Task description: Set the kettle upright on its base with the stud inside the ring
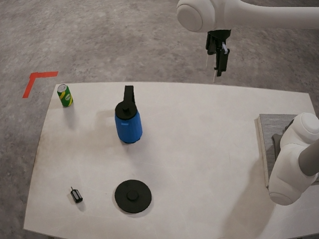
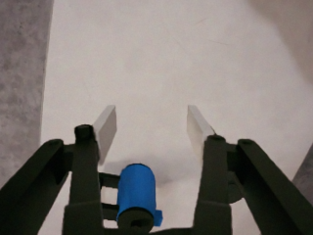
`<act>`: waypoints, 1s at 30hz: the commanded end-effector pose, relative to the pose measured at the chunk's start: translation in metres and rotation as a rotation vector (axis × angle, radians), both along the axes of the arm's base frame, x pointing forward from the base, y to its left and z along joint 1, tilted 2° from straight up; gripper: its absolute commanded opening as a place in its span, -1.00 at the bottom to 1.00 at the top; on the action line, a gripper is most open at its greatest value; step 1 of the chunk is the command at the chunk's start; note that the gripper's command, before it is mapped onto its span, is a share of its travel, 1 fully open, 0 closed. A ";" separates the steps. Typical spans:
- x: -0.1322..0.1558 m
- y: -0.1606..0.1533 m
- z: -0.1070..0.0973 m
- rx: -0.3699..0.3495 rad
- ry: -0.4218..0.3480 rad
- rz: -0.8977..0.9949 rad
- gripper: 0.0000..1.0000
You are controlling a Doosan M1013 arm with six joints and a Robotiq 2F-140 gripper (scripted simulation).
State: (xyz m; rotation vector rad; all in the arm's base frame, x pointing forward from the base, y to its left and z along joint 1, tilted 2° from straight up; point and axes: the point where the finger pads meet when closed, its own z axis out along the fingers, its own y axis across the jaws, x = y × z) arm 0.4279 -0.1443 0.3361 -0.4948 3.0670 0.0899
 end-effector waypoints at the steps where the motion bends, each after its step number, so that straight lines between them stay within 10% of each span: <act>1: 0.019 -0.007 0.003 -0.009 -0.007 0.080 0.04; 30: 0.256 -0.005 -0.025 -0.075 -0.049 1.055 0.04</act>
